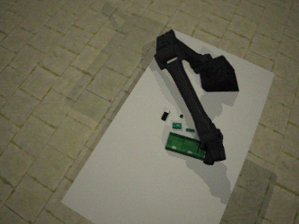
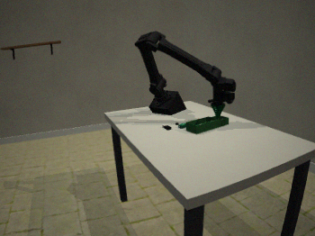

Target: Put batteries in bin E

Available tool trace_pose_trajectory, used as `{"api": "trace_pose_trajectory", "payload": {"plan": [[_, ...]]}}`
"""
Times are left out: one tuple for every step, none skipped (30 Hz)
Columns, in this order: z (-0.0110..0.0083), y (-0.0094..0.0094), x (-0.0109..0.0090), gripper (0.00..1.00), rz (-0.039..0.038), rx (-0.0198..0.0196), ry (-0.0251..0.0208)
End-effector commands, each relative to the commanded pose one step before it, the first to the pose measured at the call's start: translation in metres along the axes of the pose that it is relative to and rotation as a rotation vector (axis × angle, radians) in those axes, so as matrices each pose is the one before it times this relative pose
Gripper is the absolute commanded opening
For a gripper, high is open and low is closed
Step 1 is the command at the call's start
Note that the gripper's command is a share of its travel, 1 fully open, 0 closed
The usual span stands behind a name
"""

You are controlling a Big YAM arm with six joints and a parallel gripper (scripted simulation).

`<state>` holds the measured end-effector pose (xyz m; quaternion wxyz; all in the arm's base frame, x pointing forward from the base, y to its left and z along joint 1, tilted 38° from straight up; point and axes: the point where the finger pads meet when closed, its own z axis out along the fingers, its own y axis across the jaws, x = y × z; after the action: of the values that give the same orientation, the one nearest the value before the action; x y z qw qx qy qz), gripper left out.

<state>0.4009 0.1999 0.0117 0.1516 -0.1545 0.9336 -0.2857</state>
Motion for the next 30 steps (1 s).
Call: {"api": "trace_pose_trajectory", "payload": {"plan": [[-0.01753, 0.01134, -0.02453, 0.09, 0.01391, -0.01592, -0.04472], [0.00000, 0.00000, 0.00000, 0.09, 0.00000, 0.00000, 0.00000], [0.00000, 0.00000, 0.00000, 0.09, 0.00000, 0.00000, 0.00000], [0.00068, -0.00095, -0.00041, 0.09, 0.00076, 0.00055, 0.00133], [-0.01555, -0.00375, -0.00459, 0.09, 0.01509, -0.00940, -0.02105], [-0.00663, -0.00140, -0.00153, 0.09, 0.00459, -0.00280, -0.00520], [-0.00417, 0.00009, -0.00013, 0.09, 0.00021, -0.00060, -0.00001], [-0.00417, 0.00010, -0.00013, 0.09, 0.00021, -0.00063, 0.00001], [-0.00417, 0.00010, -0.00012, 0.09, 0.00020, -0.00063, 0.00002], [-0.00417, 0.00006, -0.00013, 0.09, 0.00020, -0.00041, -0.00008], [-0.00417, 0.00005, -0.00014, 0.09, 0.00019, -0.00033, -0.00011], [0.00325, 0.00340, 0.00245, 0.09, -0.00922, 0.00519, 0.01070], [0.00632, 0.00424, 0.00330, 0.09, -0.01181, 0.00661, 0.01373], [-0.00017, 0.00017, -0.00018, 0.09, 0.00001, -0.00004, 0.00000], [0.00350, -0.00455, -0.00083, 0.09, 0.00989, 0.00299, 0.00706], [-0.02000, -0.00001, -0.00312, 0.09, 0.00420, -0.01230, -0.02281], [-0.01284, -0.00242, -0.00217, 0.09, 0.00773, -0.00560, -0.00840], [-0.00865, 0.00006, -0.00023, 0.09, 0.00033, -0.00049, -0.00024], [0.00000, 0.00000, 0.00000, 0.09, 0.00000, 0.00000, 0.00000], [0.00000, 0.00000, 0.00000, 0.09, 0.00000, 0.00000, 0.00000], [-0.00866, -0.00001, -0.00027, 0.09, 0.00031, -0.00001, -0.00049], [-0.00863, 0.00022, -0.00010, 0.09, 0.00029, -0.00149, 0.00036], [-0.00862, 0.00013, -0.00013, 0.09, 0.00027, -0.00092, 0.00008], [-0.00861, 0.00010, -0.00013, 0.09, 0.00024, -0.00070, -0.00002], [-0.00860, 0.00011, -0.00011, 0.09, 0.00022, -0.00077, 0.00005], [-0.00743, 0.00089, 0.00032, 0.09, -0.00183, 0.00065, 0.00234], [-0.00491, 0.00262, 0.00121, 0.09, -0.00627, 0.00386, 0.00727], [-0.00615, 0.00185, 0.00078, 0.09, -0.00409, 0.00215, 0.00500], [-0.00843, 0.00026, 0.00004, 0.09, -0.00009, -0.00072, 0.00056], [-0.01059, -0.00134, -0.00060, 0.09, 0.00371, -0.00345, -0.00374]]}}
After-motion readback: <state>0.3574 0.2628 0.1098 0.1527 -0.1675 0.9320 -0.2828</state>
